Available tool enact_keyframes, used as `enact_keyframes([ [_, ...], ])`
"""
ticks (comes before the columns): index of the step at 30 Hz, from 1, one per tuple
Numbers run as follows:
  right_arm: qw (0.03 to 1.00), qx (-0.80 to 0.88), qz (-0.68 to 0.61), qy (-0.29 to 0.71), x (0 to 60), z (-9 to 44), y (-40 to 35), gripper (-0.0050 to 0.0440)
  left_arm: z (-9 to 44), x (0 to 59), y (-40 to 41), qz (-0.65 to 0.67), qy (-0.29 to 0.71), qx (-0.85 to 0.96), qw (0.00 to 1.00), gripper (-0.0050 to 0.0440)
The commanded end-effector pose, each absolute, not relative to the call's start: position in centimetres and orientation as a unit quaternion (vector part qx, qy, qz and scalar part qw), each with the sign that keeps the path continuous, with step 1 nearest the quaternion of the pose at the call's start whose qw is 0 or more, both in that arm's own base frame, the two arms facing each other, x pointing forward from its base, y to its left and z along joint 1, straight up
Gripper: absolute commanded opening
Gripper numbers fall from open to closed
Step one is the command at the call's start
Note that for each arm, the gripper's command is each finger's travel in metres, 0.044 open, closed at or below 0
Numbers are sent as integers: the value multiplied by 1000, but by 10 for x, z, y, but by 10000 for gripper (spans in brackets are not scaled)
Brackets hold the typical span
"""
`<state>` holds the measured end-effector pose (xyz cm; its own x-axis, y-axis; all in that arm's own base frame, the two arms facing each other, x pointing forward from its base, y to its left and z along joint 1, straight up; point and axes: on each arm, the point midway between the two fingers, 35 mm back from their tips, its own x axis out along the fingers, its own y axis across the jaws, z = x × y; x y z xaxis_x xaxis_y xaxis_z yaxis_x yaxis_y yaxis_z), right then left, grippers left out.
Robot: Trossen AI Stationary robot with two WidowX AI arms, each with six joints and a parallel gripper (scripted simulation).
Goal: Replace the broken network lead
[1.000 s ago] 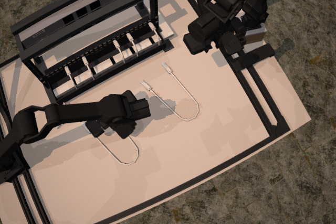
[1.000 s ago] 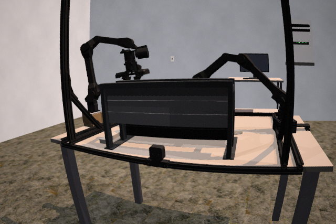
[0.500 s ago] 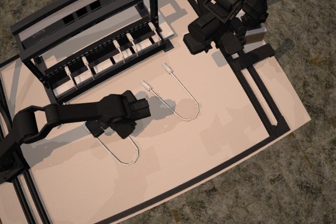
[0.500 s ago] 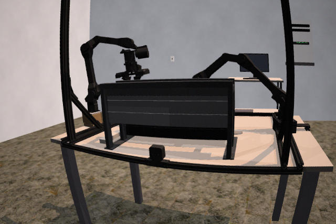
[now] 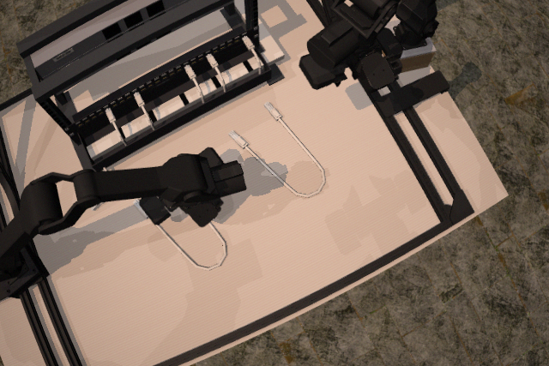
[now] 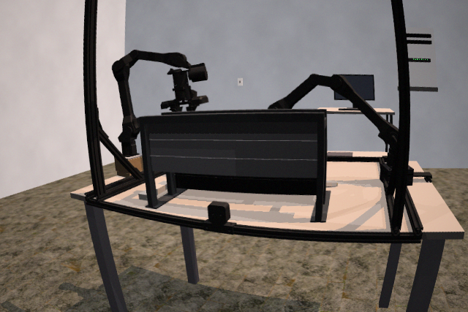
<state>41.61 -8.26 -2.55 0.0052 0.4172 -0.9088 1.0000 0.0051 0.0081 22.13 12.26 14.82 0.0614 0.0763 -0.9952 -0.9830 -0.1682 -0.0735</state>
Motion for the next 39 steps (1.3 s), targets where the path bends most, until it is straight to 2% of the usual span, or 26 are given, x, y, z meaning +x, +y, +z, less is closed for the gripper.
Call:
enact_keyframes([
  [1,381,595,-379,597,414,-28,-81,176,148,221,123,541,420,-540,489,176],
  [7,381,595,-379,597,414,-28,-81,176,148,221,123,541,420,-540,489,176],
  [8,385,595,-378,595,416,-25,-83,0,148,221,123,541,420,-540,489,176],
  [39,385,595,-378,595,416,-25,-83,0,148,221,123,541,420,-540,489,176],
])
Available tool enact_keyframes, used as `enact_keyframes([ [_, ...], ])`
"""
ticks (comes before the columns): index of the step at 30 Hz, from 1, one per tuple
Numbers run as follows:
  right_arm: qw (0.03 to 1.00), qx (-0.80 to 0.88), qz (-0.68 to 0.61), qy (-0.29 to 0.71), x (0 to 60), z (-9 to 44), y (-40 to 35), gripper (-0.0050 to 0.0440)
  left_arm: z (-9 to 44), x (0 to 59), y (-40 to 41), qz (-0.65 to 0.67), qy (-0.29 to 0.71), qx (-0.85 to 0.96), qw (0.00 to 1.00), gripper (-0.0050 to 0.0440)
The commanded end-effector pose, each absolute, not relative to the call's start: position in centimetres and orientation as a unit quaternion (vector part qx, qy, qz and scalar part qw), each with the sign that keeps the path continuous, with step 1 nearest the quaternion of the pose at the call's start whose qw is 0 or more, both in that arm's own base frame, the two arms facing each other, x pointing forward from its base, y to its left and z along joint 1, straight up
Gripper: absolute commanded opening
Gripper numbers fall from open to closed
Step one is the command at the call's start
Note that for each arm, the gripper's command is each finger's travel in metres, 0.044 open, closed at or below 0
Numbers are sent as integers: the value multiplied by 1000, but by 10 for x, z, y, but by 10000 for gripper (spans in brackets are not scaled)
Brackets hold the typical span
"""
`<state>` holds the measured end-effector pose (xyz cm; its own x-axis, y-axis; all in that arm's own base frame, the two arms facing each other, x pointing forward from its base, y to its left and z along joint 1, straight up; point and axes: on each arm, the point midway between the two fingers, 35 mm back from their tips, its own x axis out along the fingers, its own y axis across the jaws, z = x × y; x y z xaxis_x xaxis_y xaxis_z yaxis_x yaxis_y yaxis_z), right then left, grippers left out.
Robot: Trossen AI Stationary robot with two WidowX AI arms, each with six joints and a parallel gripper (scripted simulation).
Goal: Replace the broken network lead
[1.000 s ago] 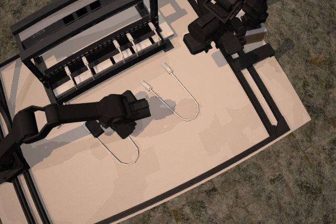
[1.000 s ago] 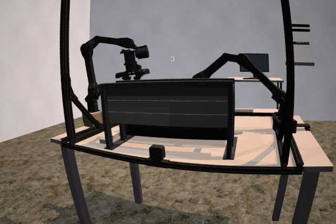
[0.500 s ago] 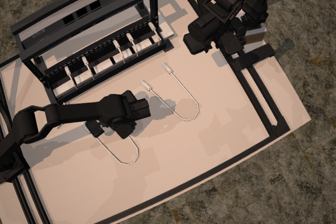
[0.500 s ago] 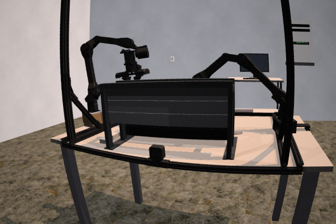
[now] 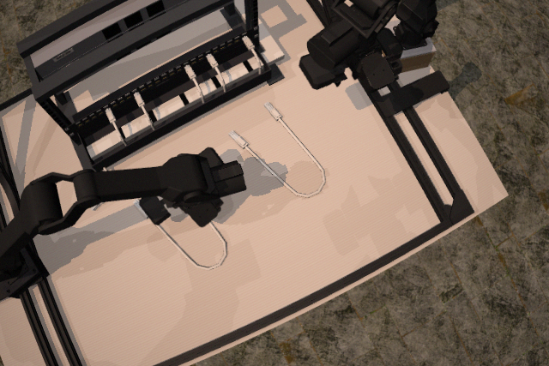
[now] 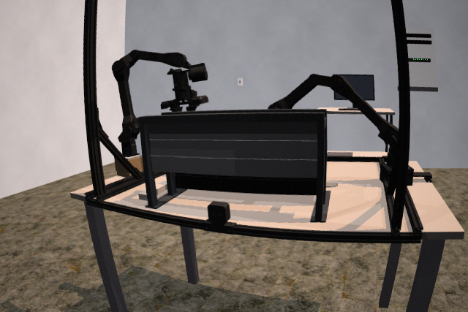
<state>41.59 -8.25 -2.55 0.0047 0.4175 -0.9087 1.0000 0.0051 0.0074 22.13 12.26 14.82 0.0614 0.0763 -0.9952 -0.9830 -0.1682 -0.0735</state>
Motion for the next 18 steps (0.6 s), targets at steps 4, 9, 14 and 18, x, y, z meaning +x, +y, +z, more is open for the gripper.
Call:
enact_keyframes([
  [4,385,595,-378,595,416,-25,-83,54,148,221,123,541,420,-540,489,176],
  [9,385,595,-378,595,416,-25,-83,54,148,221,123,541,420,-540,489,176],
  [14,385,595,-378,595,416,-25,-83,54,148,221,123,541,420,-540,489,176],
  [18,385,595,-378,595,416,-25,-83,54,148,221,123,541,420,-540,489,176],
])
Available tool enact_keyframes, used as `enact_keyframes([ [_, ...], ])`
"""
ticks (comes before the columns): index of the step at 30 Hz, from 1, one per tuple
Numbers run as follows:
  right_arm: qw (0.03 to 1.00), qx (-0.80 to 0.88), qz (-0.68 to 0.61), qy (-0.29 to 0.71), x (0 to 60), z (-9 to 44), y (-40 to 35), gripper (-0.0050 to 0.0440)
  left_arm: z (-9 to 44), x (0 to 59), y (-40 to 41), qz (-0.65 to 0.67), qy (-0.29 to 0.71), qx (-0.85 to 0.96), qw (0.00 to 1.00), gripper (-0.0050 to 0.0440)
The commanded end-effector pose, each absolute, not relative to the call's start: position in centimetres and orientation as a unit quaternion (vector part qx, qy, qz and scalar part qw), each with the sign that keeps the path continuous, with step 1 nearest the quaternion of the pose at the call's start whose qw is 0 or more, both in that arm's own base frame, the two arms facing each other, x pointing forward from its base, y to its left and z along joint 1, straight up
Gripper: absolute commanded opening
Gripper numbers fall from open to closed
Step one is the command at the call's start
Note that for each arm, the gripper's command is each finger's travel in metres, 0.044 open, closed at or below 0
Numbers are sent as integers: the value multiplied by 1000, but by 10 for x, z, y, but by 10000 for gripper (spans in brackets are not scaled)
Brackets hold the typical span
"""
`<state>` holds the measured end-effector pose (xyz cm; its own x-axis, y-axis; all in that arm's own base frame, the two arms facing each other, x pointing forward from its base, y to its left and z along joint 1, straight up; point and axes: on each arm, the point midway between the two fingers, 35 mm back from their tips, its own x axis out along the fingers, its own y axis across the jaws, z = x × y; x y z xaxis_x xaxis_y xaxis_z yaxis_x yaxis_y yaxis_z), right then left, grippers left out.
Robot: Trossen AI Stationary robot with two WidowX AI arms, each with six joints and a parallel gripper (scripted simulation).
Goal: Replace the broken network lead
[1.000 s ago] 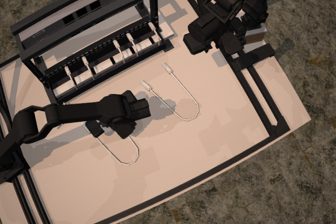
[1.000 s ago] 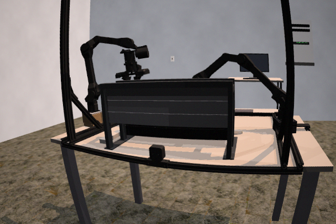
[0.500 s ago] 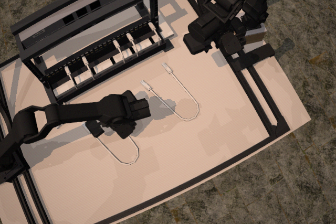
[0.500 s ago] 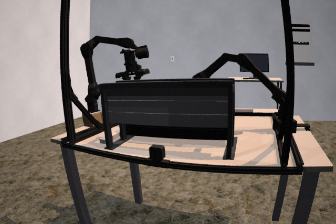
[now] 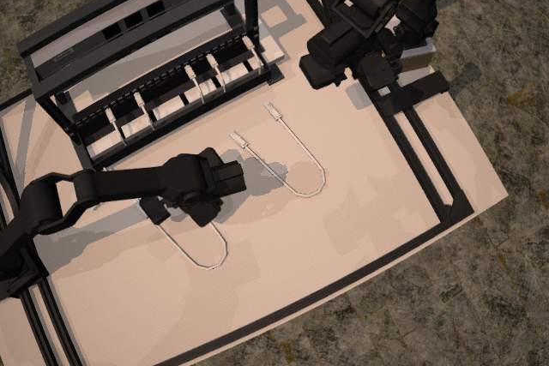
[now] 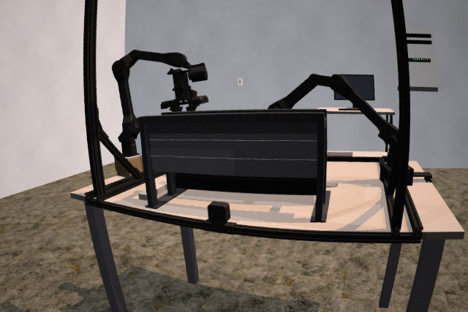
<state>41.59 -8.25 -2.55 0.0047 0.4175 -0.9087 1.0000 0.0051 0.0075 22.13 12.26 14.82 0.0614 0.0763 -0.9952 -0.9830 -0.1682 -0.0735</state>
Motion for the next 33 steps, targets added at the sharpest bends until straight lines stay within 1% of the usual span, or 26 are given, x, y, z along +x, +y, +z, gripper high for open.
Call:
enact_keyframes([
  [1,385,595,-378,595,416,-25,-83,54,148,221,123,541,420,-540,489,176],
  [18,385,595,-378,595,416,-25,-83,54,148,221,123,541,420,-540,489,176],
  [19,385,595,-378,595,416,35,-83,54,148,221,123,541,420,-540,489,176],
  [33,385,595,-378,595,416,35,-83,54,148,221,123,541,420,-540,489,176],
])
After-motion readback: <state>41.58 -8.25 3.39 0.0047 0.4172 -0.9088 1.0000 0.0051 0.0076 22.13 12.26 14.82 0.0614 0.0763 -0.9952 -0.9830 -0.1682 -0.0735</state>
